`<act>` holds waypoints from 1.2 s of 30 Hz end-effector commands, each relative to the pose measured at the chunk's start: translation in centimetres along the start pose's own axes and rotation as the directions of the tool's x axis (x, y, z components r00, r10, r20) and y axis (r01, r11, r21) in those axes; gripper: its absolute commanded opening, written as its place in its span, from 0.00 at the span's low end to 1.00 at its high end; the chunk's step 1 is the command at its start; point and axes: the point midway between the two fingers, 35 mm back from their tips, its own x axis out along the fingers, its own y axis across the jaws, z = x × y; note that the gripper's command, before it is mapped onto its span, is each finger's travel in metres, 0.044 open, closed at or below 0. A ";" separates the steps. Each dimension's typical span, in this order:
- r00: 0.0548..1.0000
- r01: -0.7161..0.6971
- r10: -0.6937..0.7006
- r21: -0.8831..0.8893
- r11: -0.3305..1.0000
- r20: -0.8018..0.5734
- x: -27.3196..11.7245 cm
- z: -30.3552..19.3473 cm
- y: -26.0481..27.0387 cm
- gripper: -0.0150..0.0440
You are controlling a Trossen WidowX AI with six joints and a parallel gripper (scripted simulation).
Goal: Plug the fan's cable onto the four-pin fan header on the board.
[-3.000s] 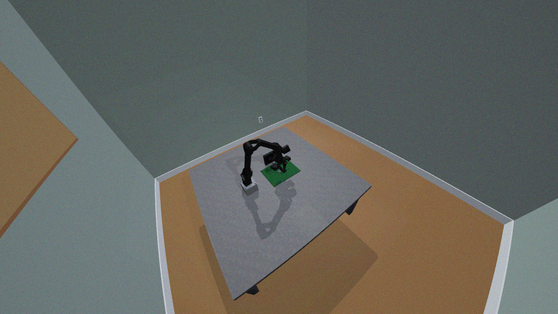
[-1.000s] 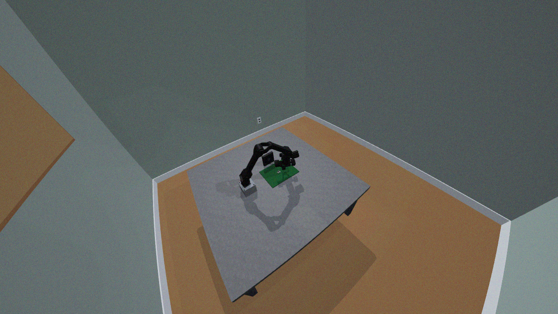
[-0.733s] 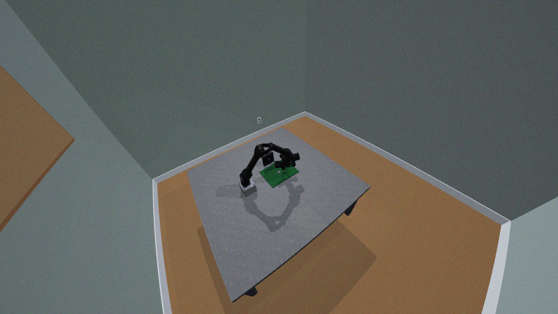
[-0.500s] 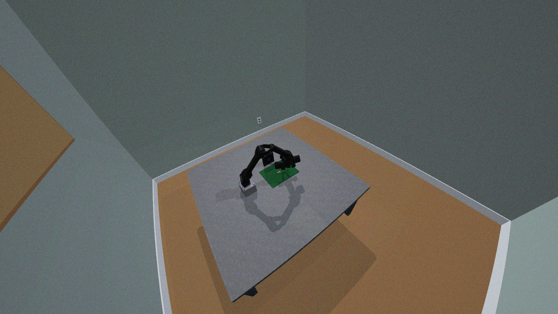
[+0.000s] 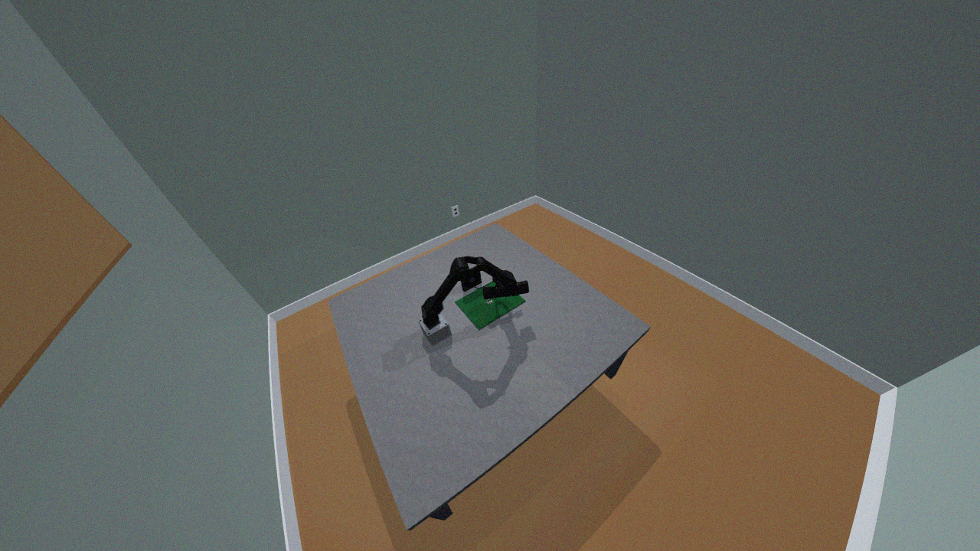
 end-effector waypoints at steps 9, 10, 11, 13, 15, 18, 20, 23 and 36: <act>0.984 0.026 -0.021 -0.024 0.999 0.179 -0.4 -0.2 0.0 0.25; 0.981 0.029 -0.024 -0.025 0.999 0.193 -0.5 -0.3 -0.1 0.25; 0.978 0.033 -0.026 -0.027 0.999 0.206 -0.5 -0.3 -0.1 0.25; 0.972 0.040 -0.032 -0.030 0.999 0.234 -0.6 -0.3 -0.1 0.25; 0.965 0.048 -0.038 -0.032 0.998 0.261 -0.8 -0.4 -0.1 0.25; 0.952 0.062 -0.049 -0.035 0.997 0.301 -1.0 -0.5 -0.2 0.25; 0.943 0.072 -0.056 -0.037 0.997 0.327 -1.2 -0.5 -0.2 0.25; 0.928 0.088 -0.068 -0.039 0.995 0.366 -1.4 -0.6 -0.2 0.25; 0.846 0.169 -0.126 -0.038 0.985 0.518 -2.8 -1.1 -0.4 0.25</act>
